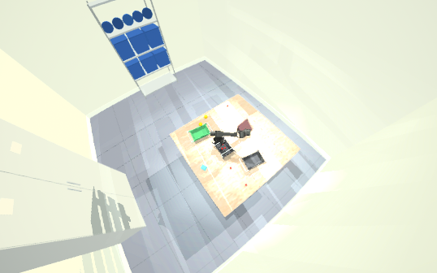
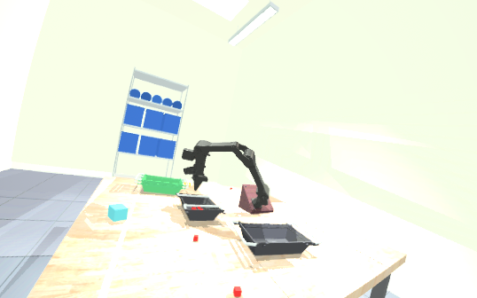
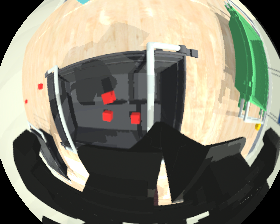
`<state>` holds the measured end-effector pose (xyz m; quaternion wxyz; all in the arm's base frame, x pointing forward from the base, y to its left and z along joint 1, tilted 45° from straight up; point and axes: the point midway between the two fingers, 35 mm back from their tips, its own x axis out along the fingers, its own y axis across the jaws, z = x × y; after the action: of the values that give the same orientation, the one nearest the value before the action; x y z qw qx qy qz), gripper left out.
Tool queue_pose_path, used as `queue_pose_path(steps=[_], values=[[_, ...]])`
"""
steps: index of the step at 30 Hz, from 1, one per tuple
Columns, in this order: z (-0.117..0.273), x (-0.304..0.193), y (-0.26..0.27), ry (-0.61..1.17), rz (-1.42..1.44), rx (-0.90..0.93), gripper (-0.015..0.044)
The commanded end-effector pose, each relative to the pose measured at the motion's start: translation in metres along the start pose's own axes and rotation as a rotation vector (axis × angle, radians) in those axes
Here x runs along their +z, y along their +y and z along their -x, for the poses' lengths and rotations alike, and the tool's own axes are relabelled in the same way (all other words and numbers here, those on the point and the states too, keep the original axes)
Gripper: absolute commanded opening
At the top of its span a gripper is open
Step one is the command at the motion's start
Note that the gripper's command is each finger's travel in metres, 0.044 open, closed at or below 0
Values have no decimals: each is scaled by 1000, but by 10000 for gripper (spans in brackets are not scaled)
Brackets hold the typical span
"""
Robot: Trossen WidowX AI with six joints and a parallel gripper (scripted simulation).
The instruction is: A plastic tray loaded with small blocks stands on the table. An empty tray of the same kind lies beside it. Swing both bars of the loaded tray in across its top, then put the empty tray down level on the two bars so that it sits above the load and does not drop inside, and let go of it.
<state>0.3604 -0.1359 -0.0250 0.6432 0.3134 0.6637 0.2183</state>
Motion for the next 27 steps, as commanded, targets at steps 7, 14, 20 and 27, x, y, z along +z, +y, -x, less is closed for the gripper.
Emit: queue_pose_path(steps=[7,14,20,27], values=[[0,0,0,0,0,0,0],[0,0,0,0,0,0,0],[0,0,0,0,0,0,53],[10,1,0,0,0,-1,236]])
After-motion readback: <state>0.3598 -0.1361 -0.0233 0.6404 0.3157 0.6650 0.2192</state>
